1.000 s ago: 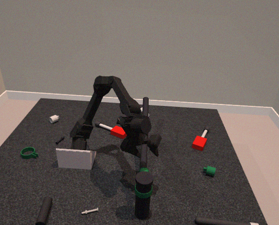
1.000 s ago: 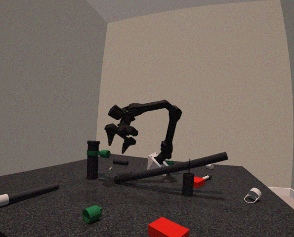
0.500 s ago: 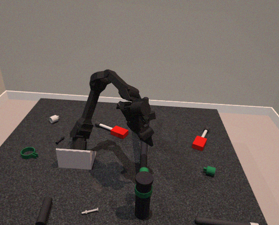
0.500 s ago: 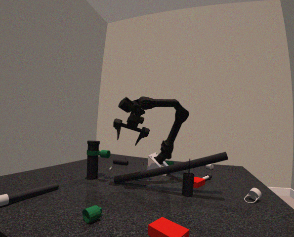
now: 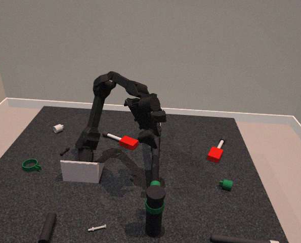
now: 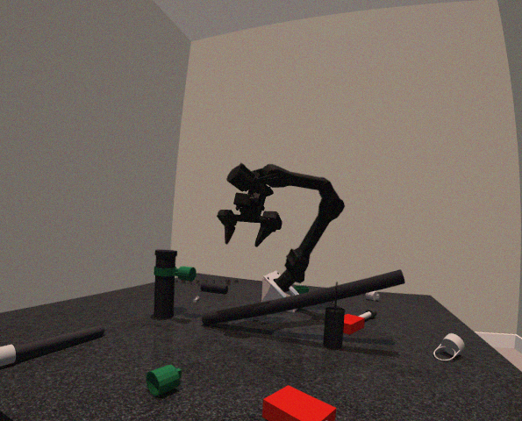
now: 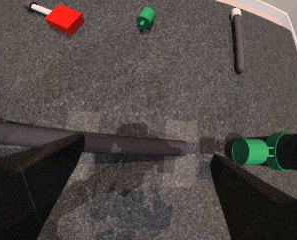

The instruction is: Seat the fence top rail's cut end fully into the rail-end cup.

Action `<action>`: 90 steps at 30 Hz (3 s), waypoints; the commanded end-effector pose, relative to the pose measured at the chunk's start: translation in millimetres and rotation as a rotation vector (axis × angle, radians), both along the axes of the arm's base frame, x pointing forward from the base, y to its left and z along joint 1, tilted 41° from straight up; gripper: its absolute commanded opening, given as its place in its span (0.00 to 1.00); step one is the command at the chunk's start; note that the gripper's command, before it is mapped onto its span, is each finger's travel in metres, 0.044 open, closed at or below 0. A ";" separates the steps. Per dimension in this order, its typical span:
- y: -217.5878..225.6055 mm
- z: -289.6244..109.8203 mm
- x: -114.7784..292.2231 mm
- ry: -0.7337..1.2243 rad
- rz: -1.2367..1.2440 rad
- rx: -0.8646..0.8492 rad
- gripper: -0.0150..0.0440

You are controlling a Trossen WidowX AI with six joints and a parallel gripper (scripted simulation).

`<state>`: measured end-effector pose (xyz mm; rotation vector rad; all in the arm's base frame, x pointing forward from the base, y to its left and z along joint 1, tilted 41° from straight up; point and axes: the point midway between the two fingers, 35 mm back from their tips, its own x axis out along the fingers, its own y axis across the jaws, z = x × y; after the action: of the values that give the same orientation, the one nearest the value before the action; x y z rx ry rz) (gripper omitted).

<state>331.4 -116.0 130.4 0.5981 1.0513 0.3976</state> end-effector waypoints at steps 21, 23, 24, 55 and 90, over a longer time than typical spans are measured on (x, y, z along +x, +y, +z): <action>79.9 -57.5 13.1 1.264 -0.853 0.303 1.00; 79.9 -57.5 13.1 1.264 -0.853 0.303 1.00; 79.9 -57.5 13.1 1.264 -0.853 0.303 1.00; 112.2 -95.6 10.3 1.263 -0.852 0.305 1.00; 145.1 -134.4 7.8 1.264 -0.851 0.306 1.00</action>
<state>340.3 24.1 0.7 1.5769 1.7663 -0.6998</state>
